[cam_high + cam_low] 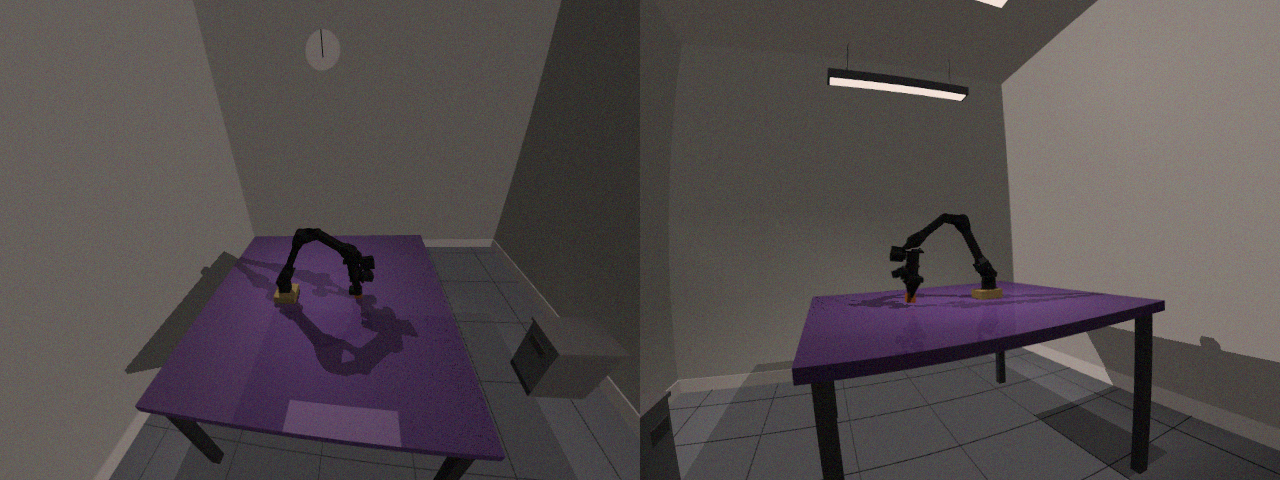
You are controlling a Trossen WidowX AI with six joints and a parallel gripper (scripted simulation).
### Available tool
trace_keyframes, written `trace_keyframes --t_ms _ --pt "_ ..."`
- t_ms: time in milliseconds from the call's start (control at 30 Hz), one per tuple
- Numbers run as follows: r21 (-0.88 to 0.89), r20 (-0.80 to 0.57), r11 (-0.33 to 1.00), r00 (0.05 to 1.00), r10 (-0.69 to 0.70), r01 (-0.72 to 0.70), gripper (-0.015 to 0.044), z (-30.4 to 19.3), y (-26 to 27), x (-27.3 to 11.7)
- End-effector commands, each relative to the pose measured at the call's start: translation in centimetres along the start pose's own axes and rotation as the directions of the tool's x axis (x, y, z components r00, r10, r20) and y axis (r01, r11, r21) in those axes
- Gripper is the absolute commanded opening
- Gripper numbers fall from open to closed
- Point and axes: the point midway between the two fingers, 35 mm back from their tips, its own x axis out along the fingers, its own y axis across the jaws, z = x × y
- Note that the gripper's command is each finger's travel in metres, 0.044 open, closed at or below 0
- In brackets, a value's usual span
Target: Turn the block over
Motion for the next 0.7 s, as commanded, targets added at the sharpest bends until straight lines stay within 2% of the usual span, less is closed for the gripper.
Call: trace_keyframes --t_ms 0,667 --pt "0.001 0.069 1.0 0.998 0.0 -0.001 0.0 0.23 -0.02 -0.41" --pt "0.0 0.342 1.0 0.94 0.0 0.0 0.0 -0.36 -0.02 -0.27"
